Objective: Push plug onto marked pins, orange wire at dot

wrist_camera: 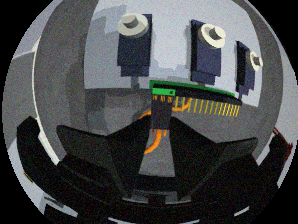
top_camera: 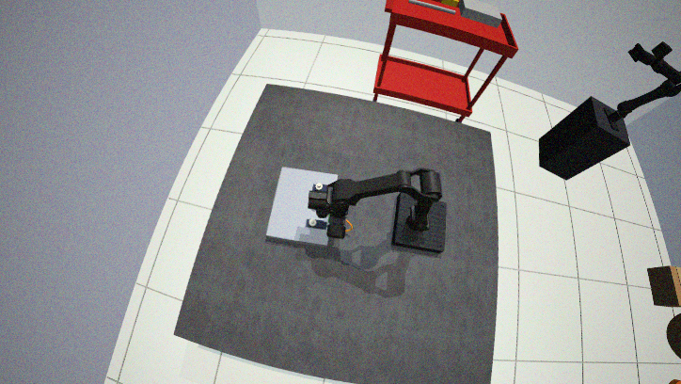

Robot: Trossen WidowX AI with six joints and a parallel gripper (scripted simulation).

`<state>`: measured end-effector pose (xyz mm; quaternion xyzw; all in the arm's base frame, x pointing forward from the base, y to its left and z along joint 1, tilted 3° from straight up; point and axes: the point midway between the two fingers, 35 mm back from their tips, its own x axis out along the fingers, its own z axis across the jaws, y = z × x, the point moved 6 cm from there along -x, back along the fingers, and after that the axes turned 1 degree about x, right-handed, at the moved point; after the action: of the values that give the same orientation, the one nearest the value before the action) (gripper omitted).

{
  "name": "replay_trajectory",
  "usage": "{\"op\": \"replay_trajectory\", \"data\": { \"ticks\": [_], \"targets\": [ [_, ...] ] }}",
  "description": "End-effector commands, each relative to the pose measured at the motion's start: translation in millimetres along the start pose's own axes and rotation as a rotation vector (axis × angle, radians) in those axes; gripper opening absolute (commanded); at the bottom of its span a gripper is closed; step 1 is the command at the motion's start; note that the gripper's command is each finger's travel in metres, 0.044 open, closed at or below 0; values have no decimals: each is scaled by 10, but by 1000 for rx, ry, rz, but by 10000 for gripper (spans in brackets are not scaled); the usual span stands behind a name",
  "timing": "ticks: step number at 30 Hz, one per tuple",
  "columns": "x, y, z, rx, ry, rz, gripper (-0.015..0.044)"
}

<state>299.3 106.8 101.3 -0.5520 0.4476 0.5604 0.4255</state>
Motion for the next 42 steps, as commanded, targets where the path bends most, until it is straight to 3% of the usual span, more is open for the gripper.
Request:
{"op": "replay_trajectory", "data": {
  "ticks": [1, 8, 16, 42],
  "targets": [
    [13, -10, -4, -4, 5, -4, 52],
    [-9, -8, -2, -4, 5, -4, 236],
    [-586, -5, 0, -4, 5, -4, 440],
    [-586, -5, 0, -4, 5, -4, 440]
  ]
}}
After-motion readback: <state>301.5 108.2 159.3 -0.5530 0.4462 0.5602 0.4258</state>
